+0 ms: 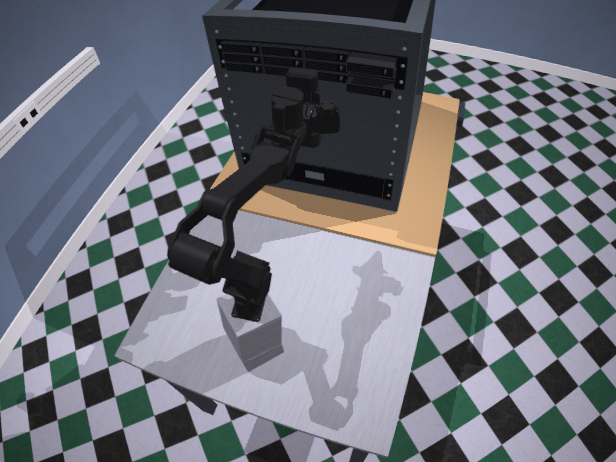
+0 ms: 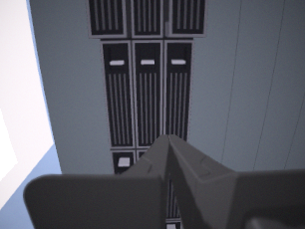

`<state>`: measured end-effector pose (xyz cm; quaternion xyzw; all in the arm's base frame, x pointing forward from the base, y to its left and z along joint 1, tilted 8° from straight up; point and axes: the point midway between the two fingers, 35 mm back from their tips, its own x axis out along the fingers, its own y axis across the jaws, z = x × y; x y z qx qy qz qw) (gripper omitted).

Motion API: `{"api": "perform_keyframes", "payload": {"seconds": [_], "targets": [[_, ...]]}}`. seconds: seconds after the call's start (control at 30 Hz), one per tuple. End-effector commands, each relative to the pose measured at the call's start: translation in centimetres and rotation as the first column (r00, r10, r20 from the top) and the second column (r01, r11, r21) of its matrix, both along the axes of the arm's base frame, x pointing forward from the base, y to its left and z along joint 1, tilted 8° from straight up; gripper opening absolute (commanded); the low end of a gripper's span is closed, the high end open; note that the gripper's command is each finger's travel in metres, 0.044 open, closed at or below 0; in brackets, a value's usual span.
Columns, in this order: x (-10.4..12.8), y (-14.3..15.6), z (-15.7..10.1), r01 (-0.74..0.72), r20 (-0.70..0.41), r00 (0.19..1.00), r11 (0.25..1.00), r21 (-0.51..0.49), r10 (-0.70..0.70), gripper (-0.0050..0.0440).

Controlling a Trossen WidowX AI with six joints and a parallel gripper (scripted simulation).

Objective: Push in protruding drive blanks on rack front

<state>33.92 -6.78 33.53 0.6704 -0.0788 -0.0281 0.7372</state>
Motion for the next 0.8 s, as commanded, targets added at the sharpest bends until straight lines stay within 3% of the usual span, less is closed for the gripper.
{"api": "perform_keyframes", "payload": {"seconds": [0.0, 0.23, 0.77], "targets": [[0.9, -0.1, 1.2, 0.003, 0.024, 1.0, 1.0, -0.004, -0.003, -0.005], [3.6, -0.5, 1.5, 0.003, 0.024, 1.0, 1.0, -0.004, -0.003, -0.005], [3.7, -0.5, 1.5, 0.003, 0.024, 1.0, 1.0, -0.004, -0.003, -0.005]]}}
